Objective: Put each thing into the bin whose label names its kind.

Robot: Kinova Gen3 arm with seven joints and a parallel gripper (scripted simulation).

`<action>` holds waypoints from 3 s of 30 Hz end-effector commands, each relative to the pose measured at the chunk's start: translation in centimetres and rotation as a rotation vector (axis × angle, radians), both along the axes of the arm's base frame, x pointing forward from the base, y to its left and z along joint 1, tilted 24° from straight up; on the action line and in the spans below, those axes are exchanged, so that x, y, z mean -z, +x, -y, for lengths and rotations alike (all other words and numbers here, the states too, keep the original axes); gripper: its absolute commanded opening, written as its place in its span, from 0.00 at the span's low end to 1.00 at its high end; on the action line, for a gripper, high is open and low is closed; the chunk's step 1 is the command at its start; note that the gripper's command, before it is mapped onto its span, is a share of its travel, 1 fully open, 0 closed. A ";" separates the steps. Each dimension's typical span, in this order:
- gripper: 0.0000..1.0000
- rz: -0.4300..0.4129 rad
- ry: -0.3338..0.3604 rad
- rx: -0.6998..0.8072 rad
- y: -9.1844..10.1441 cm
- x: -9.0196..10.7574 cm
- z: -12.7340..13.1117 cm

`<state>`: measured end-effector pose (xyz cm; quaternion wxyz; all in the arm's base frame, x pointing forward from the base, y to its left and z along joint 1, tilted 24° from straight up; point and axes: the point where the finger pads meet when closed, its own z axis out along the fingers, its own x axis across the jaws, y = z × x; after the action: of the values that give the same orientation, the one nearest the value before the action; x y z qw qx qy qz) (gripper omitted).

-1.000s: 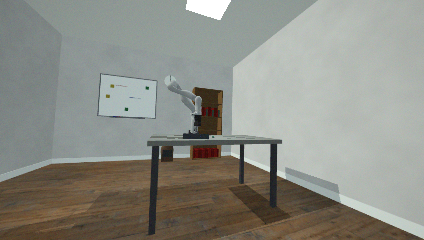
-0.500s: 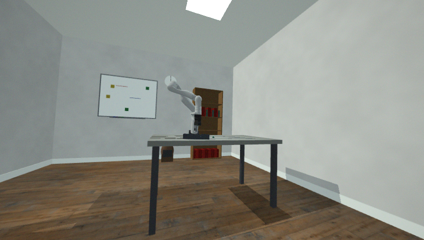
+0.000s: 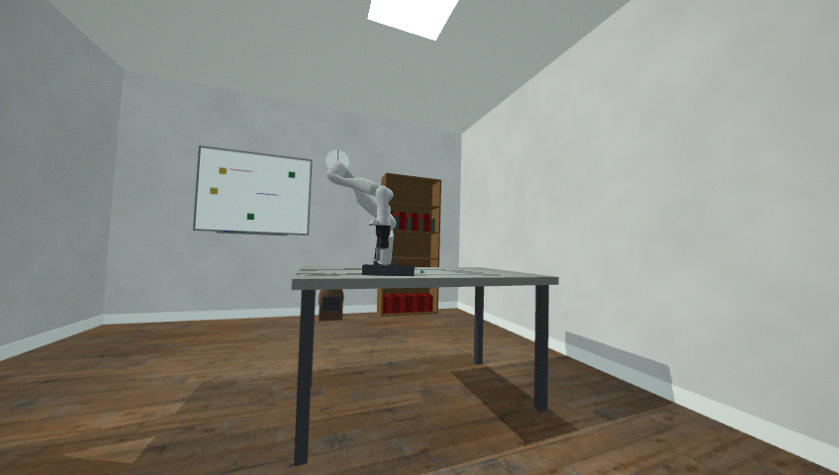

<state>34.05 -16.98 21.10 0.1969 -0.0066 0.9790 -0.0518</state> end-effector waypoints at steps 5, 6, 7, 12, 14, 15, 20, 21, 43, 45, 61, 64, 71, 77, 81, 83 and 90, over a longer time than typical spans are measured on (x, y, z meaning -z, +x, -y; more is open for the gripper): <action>0.32 0.038 0.134 0.296 2.1 -1.3 3.1; 0.32 0.042 0.151 0.336 2.2 -1.3 3.2; 0.32 0.047 0.170 0.376 2.3 -1.4 3.2; 0.32 0.051 0.173 0.383 2.6 -1.5 3.2; 0.32 0.051 0.169 0.381 2.5 -1.5 3.2; 0.32 0.051 0.169 0.381 2.5 -1.5 3.2; 0.32 0.051 0.168 0.381 2.4 -1.4 3.2; 0.32 0.051 0.167 0.380 2.3 -1.4 3.2; 0.32 0.052 0.169 0.377 3.5 1.5 3.5; 0.32 0.052 0.169 0.377 3.7 1.9 3.5; 0.32 0.053 0.168 0.376 4.5 3.4 3.5; 0.32 0.048 0.164 0.376 4.3 3.4 3.6; 0.32 0.048 0.164 0.376 4.2 3.4 3.6; 0.62 0.048 0.164 0.376 4.2 3.4 3.6; 0.62 0.048 0.164 0.376 4.2 3.4 3.6; 0.62 0.048 0.164 0.376 4.2 3.4 3.6; 0.62 0.049 0.169 0.373 4.2 3.3 3.4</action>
<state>38.25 -20.72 17.78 0.2059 0.1942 0.9591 -0.0089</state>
